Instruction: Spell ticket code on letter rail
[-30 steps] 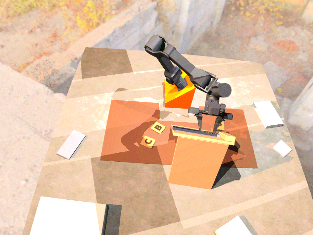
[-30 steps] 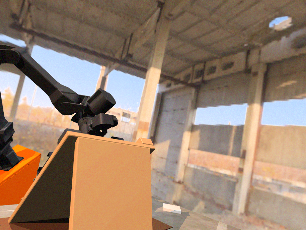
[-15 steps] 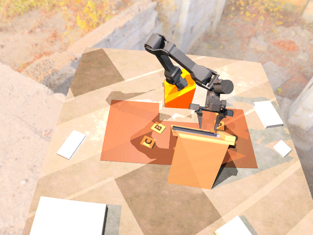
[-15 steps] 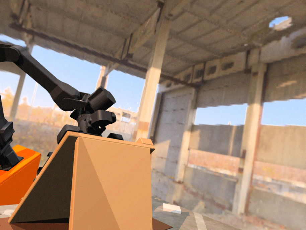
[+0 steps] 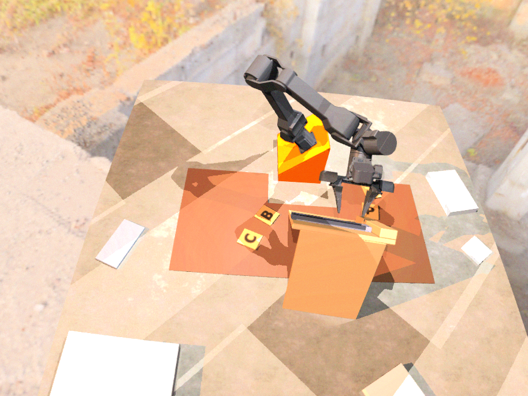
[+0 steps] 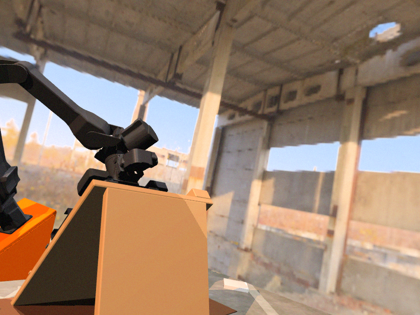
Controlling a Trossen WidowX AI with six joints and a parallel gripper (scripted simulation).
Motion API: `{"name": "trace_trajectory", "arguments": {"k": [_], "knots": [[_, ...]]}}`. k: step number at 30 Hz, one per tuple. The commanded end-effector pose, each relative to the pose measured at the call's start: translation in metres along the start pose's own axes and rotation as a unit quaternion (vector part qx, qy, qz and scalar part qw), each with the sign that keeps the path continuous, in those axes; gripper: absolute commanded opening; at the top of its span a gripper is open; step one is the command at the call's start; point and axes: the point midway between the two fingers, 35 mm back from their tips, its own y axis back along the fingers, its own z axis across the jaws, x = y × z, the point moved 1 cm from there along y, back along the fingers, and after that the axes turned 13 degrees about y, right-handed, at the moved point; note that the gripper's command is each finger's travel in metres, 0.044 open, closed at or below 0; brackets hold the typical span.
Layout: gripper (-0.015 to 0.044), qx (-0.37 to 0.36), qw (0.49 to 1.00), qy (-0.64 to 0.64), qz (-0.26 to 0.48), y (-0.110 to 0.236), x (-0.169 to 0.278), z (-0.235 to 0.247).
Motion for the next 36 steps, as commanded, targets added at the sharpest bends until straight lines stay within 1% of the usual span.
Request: {"name": "trace_trajectory", "arguments": {"k": [1,36], "knots": [[0.0295,0.002,1.000,-0.002,-0.001,0.003,0.000,0.000],[0.0295,0.002,1.000,-0.002,-0.001,0.018,-0.001,-0.001]]}}
